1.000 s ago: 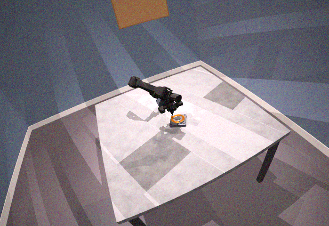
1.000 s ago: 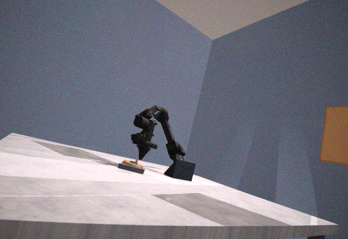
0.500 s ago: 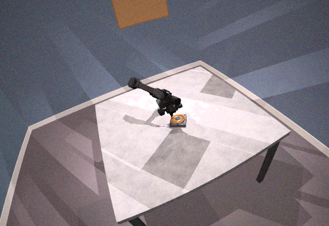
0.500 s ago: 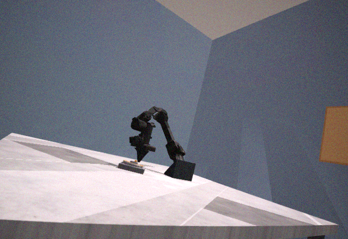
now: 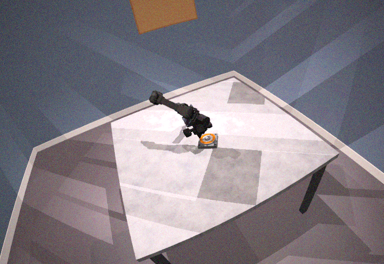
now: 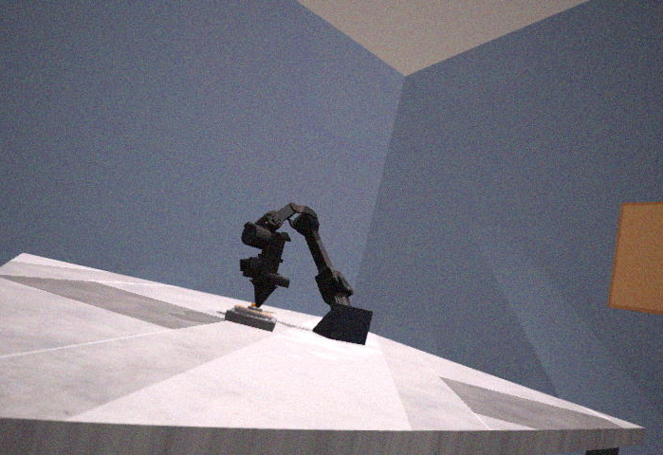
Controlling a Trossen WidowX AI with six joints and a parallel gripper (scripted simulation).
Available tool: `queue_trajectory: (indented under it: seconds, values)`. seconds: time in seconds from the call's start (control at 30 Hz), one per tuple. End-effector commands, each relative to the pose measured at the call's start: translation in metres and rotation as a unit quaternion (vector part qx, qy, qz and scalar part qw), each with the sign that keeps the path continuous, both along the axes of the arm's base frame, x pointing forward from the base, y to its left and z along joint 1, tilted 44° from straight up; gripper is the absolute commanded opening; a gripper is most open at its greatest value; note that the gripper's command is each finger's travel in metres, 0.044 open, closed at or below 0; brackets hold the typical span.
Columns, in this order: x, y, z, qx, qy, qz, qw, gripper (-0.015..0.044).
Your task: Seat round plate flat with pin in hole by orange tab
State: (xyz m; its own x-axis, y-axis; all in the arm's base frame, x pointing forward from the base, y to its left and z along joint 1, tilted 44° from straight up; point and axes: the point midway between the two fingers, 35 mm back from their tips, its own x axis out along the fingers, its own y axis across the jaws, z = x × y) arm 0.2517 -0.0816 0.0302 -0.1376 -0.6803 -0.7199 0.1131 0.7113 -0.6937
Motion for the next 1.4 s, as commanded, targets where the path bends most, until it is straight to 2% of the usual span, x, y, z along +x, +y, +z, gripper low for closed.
queue_trajectory:
  seconds: [0.0,1.37]
  values:
    - [0.006,-0.003,0.002,-0.002,-0.003,0.000,1.000,0.0000]
    - [0.054,-0.005,0.003,-0.002,-0.005,0.000,1.000,0.0000]
